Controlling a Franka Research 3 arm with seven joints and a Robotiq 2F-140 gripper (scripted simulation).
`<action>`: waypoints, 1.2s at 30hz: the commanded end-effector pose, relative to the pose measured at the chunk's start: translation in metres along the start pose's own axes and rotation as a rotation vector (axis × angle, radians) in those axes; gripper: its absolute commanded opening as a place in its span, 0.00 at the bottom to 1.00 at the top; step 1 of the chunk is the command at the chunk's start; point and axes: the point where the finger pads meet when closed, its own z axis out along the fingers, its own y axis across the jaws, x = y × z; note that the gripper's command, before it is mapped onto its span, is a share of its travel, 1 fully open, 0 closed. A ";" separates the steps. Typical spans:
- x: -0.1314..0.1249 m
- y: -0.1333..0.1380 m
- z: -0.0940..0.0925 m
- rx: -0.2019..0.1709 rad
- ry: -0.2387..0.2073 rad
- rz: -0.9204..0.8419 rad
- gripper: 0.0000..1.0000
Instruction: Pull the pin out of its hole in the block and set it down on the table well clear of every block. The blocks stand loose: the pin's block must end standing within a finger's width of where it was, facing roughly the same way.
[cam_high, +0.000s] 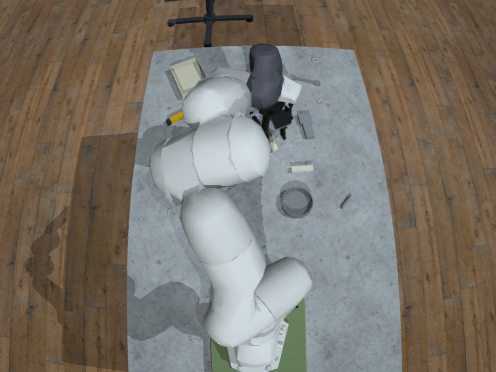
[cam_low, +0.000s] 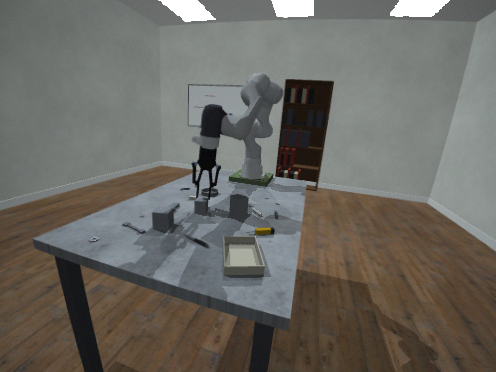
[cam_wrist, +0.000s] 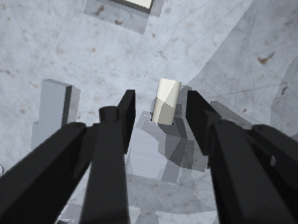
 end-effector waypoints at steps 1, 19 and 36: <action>-0.001 0.002 0.000 -0.012 -0.008 0.033 0.39; 0.001 0.001 0.014 -0.030 -0.021 0.078 0.39; -0.002 0.003 0.018 -0.060 -0.045 0.128 0.39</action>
